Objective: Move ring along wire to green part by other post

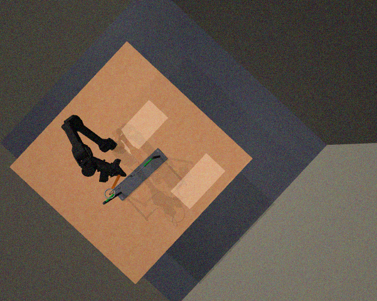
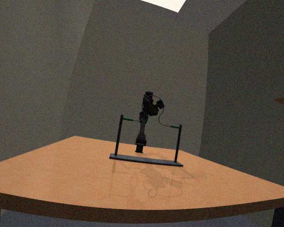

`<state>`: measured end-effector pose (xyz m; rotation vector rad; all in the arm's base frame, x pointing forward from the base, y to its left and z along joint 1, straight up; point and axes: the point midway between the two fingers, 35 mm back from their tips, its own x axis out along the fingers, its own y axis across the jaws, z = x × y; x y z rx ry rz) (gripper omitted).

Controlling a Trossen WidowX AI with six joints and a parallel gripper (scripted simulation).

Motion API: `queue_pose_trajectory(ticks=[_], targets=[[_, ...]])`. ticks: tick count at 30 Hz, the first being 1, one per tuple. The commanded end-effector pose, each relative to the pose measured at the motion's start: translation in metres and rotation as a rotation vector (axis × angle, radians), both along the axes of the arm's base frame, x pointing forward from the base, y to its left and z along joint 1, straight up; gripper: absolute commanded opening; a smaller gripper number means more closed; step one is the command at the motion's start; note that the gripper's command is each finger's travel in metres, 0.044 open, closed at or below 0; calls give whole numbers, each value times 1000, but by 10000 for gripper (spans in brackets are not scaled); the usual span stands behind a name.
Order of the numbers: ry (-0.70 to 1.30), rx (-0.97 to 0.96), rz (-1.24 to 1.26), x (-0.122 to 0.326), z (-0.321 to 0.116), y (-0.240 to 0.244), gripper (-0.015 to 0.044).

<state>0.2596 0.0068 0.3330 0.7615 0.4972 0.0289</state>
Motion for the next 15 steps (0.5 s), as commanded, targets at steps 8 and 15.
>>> queue_pose_trajectory(ticks=[8,15], targets=[[6,-151,-4,0,-3,-5,-150],[11,-246,-6,0,-5,-8,-150]])
